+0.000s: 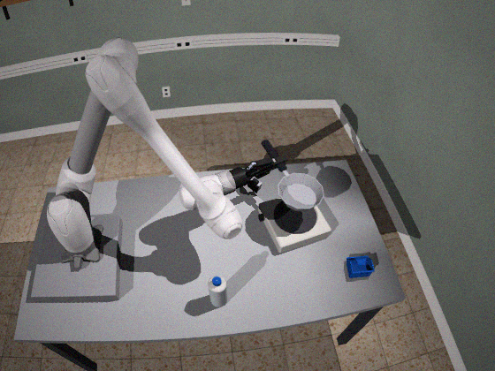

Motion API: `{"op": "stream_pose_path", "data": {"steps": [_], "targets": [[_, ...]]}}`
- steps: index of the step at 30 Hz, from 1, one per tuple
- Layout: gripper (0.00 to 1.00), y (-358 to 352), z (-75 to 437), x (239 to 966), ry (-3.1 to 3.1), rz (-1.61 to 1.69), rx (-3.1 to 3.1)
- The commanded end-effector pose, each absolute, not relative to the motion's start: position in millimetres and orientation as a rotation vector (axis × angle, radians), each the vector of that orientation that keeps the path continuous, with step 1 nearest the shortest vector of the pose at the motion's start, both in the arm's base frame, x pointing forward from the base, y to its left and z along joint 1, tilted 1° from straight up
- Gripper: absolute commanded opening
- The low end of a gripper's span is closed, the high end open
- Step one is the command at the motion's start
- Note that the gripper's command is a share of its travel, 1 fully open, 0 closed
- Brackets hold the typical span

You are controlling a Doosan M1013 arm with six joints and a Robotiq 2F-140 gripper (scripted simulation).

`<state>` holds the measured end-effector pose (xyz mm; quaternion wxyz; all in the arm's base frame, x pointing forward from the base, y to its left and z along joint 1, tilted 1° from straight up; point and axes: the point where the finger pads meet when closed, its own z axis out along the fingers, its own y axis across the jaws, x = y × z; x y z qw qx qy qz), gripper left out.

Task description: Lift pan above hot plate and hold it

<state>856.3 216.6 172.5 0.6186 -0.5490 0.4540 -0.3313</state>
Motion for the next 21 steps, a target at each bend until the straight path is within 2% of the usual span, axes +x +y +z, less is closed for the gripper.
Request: {"op": "stream_pose_path", "data": {"steps": [1, 21], "targets": [[0.1, 216.7, 178.7, 856.6, 1.043, -0.763, -1.262], [0.1, 217.0, 192.9, 856.7, 1.043, -0.763, -1.262]]}}
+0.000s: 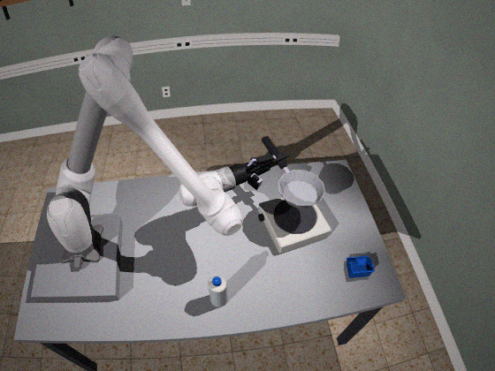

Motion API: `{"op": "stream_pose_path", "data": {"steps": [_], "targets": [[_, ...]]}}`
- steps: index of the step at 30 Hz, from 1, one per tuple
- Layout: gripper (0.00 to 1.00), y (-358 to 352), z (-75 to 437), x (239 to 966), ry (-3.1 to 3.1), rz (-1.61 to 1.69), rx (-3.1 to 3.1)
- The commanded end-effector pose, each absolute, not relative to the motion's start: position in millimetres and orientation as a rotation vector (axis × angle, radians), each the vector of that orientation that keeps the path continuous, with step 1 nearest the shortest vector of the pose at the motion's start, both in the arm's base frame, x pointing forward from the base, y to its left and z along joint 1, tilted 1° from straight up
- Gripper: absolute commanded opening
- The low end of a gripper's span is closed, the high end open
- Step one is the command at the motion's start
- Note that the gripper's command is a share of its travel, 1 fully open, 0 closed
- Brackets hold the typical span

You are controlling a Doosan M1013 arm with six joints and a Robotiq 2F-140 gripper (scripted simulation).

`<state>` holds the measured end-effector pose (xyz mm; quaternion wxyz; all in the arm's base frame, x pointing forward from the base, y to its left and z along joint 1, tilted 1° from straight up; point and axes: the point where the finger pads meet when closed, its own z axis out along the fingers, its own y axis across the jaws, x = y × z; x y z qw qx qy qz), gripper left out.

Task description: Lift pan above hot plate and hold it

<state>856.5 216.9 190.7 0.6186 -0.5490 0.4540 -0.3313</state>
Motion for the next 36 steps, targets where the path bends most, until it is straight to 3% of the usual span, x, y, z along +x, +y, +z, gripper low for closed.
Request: {"op": "stream_pose_path", "data": {"steps": [1, 36], "targets": [[0.1, 217.0, 193.3, 856.7, 1.043, -0.763, -1.262], [0.1, 217.0, 196.4, 856.7, 1.043, -0.763, -1.262]]}}
